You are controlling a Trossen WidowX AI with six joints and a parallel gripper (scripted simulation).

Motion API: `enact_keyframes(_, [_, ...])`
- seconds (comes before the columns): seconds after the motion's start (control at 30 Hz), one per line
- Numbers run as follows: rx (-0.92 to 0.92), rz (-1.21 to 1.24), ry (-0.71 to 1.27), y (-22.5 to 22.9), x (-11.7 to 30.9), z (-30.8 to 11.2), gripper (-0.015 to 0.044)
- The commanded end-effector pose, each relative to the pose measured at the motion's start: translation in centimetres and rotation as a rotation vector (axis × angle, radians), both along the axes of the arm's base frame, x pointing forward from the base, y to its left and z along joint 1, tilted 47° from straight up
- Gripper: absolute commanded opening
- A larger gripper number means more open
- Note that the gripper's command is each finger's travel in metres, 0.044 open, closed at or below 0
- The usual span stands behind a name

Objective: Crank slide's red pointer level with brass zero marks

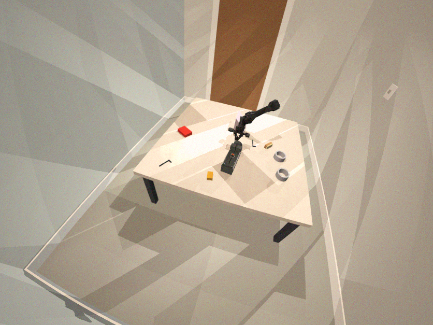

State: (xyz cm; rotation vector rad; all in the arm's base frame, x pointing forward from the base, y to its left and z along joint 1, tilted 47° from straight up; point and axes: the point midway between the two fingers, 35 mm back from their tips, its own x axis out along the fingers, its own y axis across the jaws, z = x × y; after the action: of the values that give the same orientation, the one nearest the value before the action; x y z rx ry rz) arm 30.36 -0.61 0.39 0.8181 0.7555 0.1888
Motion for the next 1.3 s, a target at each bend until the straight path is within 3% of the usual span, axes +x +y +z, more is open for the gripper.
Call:
enact_keyframes(0.0, [0.004, -0.002, 0.003, 0.0, 0.0, 0.0, 0.0000])
enact_keyframes(1.27, [0.004, -0.002, 0.003, 1.0, 0.1, -1.5, 0.0000])
